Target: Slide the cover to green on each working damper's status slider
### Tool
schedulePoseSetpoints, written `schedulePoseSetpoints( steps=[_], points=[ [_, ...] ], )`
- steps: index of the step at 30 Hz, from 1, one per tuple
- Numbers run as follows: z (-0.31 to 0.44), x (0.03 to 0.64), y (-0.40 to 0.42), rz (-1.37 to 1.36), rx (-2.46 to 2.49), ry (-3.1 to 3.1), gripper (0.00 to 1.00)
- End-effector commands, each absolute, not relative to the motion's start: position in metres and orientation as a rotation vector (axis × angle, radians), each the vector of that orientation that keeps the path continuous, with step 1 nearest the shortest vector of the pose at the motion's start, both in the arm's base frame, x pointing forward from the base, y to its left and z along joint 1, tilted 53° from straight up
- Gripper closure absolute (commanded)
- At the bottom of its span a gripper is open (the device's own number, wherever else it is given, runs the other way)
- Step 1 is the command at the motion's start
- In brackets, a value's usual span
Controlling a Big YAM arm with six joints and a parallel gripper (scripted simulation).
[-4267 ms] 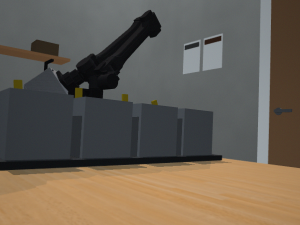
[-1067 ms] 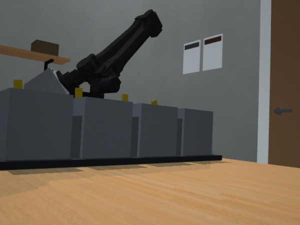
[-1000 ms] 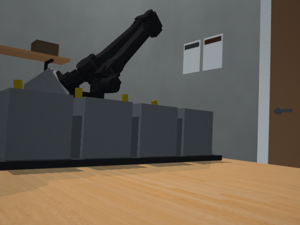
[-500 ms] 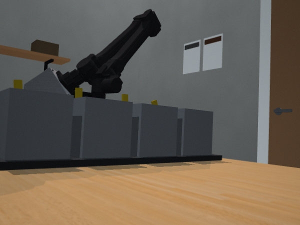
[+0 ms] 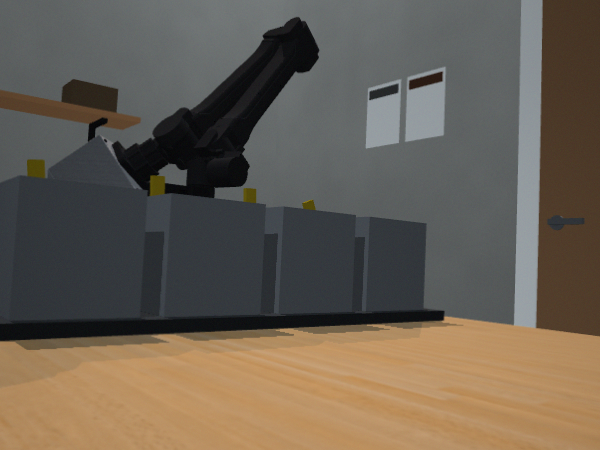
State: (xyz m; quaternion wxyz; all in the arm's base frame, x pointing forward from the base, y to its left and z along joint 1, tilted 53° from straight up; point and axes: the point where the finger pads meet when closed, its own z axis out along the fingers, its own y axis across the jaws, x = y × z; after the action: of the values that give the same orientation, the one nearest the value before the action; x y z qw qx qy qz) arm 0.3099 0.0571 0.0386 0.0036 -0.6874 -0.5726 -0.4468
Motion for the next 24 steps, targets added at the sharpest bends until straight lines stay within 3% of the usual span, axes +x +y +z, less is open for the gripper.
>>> schedulePoseSetpoints(
  steps=[1, 24],
  points=[
    [0.042, 0.307, 0.063, -1.406, -2.140, -1.794, 1.00],
    [0.051, 0.306, 0.073, -1.405, -2.140, -1.793, 1.00]
  ],
)
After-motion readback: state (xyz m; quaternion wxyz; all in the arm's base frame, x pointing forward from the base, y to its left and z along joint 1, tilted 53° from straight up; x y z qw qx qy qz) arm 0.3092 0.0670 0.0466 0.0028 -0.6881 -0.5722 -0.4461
